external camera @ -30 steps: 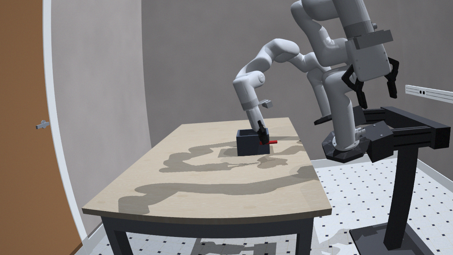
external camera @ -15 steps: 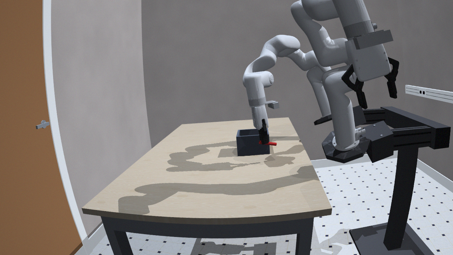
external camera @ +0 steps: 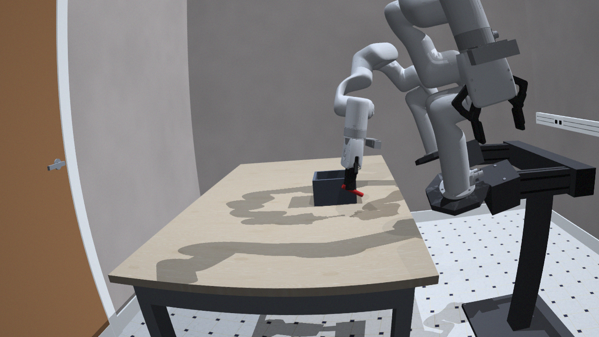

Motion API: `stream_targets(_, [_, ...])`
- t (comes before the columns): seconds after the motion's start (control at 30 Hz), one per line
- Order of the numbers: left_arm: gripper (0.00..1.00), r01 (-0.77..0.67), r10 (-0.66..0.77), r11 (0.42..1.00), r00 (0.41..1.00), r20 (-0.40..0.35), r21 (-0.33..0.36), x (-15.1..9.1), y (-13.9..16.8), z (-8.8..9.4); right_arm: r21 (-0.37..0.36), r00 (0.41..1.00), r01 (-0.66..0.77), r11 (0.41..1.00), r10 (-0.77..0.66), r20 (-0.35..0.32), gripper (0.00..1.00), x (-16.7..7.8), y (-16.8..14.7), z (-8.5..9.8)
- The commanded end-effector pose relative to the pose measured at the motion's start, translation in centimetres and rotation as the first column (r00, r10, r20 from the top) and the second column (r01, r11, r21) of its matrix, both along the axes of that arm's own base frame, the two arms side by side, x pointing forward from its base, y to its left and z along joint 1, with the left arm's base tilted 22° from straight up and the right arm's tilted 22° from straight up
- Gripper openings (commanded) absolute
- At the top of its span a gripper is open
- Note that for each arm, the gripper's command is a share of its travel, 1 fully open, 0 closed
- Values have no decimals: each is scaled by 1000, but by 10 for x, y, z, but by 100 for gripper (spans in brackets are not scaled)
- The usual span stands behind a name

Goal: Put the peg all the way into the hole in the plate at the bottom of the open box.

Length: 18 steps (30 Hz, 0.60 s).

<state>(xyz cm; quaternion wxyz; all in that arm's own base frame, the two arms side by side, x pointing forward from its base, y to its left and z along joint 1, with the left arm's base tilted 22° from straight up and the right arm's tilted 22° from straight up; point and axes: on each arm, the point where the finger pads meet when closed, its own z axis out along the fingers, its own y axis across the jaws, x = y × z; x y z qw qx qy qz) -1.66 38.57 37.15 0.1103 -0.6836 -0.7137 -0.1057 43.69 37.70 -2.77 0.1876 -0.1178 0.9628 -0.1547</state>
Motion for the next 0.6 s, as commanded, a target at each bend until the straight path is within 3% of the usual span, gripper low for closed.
stream_targets(0.0, [100,0,0,1000,1000,0,2,0,0,1,19,991,-33,999,30,129,0,3,-1,2])
stream_targets(0.4, [100,0,0,1000,1000,0,2,0,0,1,41,923,-133,990,108,369,0,3,0,1])
stream_targets(0.47, [100,0,0,1000,1000,0,2,0,0,1,41,923,-133,990,108,369,0,3,0,1])
stream_targets(0.57, [100,0,0,1000,1000,0,2,0,0,1,40,892,-159,986,126,433,0,3,-1,1])
